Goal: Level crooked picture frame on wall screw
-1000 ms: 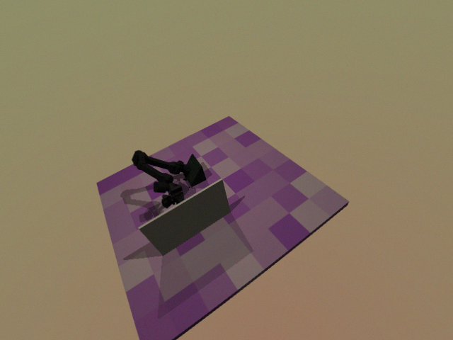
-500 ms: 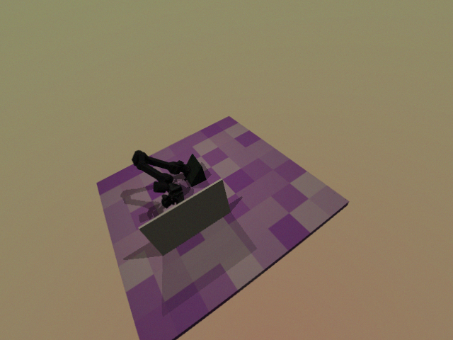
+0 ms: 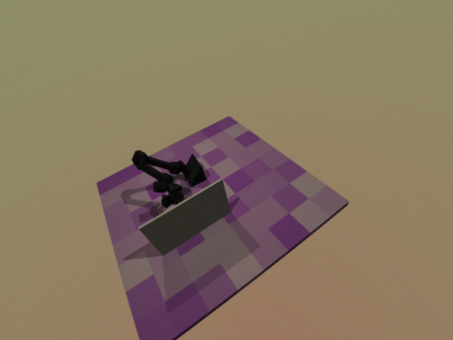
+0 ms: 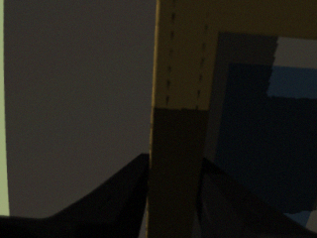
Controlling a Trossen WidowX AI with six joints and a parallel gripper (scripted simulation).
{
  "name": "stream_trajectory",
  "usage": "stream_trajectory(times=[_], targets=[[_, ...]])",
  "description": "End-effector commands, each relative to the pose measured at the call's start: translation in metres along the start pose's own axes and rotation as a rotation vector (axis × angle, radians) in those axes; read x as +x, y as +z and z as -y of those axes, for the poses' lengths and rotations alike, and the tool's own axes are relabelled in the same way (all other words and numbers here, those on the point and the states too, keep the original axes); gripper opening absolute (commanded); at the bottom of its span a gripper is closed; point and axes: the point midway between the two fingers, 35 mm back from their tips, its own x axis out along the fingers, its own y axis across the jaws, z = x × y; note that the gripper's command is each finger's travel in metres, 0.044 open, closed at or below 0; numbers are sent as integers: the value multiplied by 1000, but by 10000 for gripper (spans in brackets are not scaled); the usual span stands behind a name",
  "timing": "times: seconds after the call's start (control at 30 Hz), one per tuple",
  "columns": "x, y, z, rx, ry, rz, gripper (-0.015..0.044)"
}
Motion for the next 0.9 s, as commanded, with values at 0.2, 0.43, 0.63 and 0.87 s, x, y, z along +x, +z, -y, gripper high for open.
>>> stream_trajectory(times=[0.2,0.43,0.63,0.87], targets=[[0,1,0,5,-1,3,0],[0,0,-2,5,-1,3,0],[0,0,-4,5,-1,3,0],[0,0,-6,5,-2,3,0]])
